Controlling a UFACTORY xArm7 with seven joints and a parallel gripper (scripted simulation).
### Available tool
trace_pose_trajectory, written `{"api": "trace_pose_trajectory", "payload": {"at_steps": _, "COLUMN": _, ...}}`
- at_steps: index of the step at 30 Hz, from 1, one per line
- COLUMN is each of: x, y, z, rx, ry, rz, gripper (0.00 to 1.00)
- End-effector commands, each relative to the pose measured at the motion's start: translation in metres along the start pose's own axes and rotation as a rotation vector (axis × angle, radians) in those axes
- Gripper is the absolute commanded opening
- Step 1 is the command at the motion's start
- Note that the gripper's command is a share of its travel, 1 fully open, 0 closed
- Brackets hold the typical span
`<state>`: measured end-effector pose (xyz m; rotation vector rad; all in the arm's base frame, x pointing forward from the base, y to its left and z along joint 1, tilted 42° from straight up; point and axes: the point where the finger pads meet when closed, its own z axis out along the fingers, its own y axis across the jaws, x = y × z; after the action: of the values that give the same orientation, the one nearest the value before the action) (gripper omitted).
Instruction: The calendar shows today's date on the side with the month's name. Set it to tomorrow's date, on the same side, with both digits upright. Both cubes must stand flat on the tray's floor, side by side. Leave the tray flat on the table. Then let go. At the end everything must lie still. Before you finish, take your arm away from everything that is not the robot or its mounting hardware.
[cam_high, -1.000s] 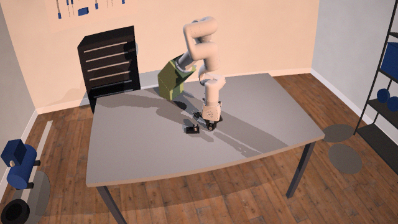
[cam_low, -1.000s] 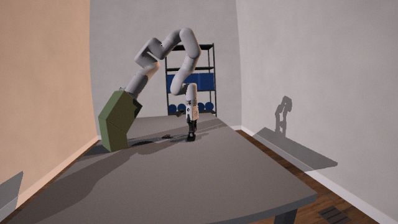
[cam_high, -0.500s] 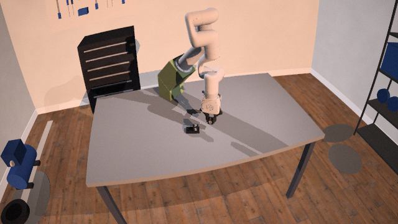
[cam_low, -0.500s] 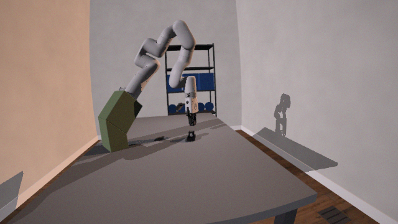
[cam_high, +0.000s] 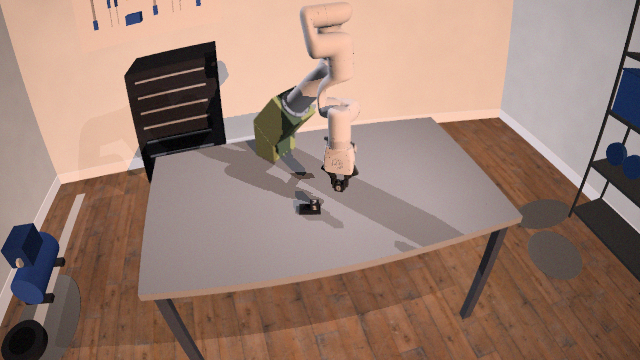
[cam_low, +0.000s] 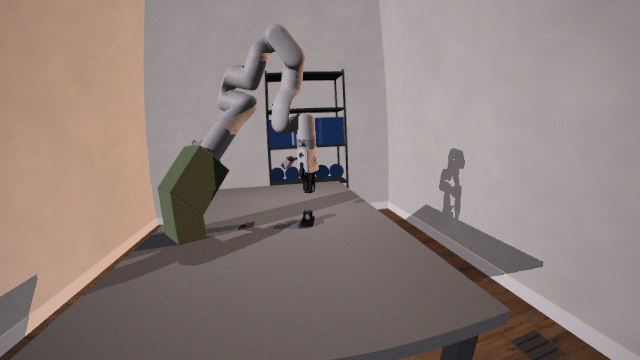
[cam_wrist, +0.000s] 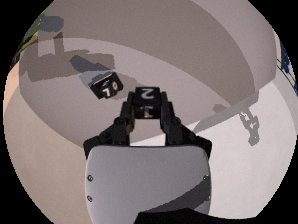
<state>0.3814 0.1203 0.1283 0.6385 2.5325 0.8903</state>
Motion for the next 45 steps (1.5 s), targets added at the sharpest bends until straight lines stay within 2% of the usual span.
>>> {"api": "trace_pose_trajectory", "payload": {"at_steps": 1, "x": 0.0, "y": 0.001, "z": -0.005, "rx": 0.014, "ry": 0.013, "rz": 0.001, "gripper": 0.29}}
{"api": "trace_pose_trajectory", "payload": {"at_steps": 8, "x": -0.001, "y": 0.0, "z": -0.005, "rx": 0.015, "ry": 0.013, "rz": 0.012, "gripper": 0.29}}
{"api": "trace_pose_trajectory", "payload": {"at_steps": 10, "x": -0.01, "y": -0.017, "z": -0.006, "rx": 0.024, "ry": 0.013, "rz": 0.177, "gripper": 0.29}}
{"api": "trace_pose_trajectory", "payload": {"at_steps": 16, "x": -0.015, "y": -0.028, "z": -0.007, "rx": 0.029, "ry": 0.013, "rz": 0.283, "gripper": 0.29}}
{"api": "trace_pose_trajectory", "payload": {"at_steps": 17, "x": -0.019, "y": -0.038, "z": -0.007, "rx": 0.033, "ry": 0.012, "rz": 0.386, "gripper": 0.29}}
{"api": "trace_pose_trajectory", "payload": {"at_steps": 30, "x": -0.035, "y": -0.082, "z": -0.012, "rx": 0.035, "ry": 0.007, "rz": 0.826, "gripper": 0.29}}
{"api": "trace_pose_trajectory", "payload": {"at_steps": 33, "x": -0.035, "y": -0.082, "z": -0.012, "rx": 0.035, "ry": 0.007, "rz": 0.828, "gripper": 0.29}}
{"api": "trace_pose_trajectory", "payload": {"at_steps": 34, "x": -0.038, "y": -0.094, "z": -0.014, "rx": 0.031, "ry": 0.004, "rz": 0.953, "gripper": 0.29}}
{"api": "trace_pose_trajectory", "payload": {"at_steps": 42, "x": -0.044, "y": -0.117, "z": -0.017, "rx": 0.019, "ry": 0.0, "rz": 1.201, "gripper": 0.29}}
{"api": "trace_pose_trajectory", "payload": {"at_steps": 45, "x": -0.044, "y": -0.118, "z": -0.017, "rx": 0.018, "ry": 0.0, "rz": 1.211, "gripper": 0.29}}
